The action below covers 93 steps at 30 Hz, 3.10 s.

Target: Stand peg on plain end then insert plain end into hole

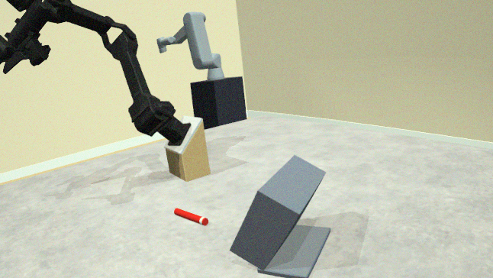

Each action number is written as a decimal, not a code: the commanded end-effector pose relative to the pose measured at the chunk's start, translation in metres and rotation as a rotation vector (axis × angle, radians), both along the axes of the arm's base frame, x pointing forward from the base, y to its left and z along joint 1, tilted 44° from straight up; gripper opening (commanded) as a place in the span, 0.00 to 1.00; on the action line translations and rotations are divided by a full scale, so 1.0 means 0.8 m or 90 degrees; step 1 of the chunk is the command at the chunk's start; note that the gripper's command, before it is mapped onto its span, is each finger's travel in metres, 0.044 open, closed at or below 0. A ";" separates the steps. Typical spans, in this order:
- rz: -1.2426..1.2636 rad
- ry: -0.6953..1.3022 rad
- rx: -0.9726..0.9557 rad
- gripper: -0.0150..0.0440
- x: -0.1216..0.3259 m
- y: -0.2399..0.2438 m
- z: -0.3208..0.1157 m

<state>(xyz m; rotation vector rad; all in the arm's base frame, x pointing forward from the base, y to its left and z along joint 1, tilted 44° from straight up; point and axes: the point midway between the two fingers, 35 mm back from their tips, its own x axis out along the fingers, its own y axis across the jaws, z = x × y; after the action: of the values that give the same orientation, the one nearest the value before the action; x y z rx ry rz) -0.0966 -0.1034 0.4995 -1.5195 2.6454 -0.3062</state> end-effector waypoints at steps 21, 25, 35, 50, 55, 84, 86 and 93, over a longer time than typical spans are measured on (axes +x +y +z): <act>0.208 -0.335 0.065 1.00 0.223 -0.148 -0.117; 0.220 -0.413 0.099 1.00 0.273 -0.157 -0.159; 0.183 -0.595 0.190 1.00 0.380 -0.141 -0.284; -0.046 -0.787 0.222 1.00 0.440 -0.034 -0.494; -0.071 -0.799 0.211 1.00 0.436 -0.022 -0.512; -0.072 -0.799 0.212 1.00 0.435 -0.055 -0.547; -0.072 -0.799 0.212 1.00 0.434 -0.058 -0.550; -0.072 -0.799 0.211 1.00 0.432 -0.068 -0.559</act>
<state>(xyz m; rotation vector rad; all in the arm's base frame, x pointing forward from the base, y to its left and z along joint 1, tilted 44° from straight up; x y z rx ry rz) 0.2509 -0.1552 0.0567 -0.6545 1.6236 -0.5571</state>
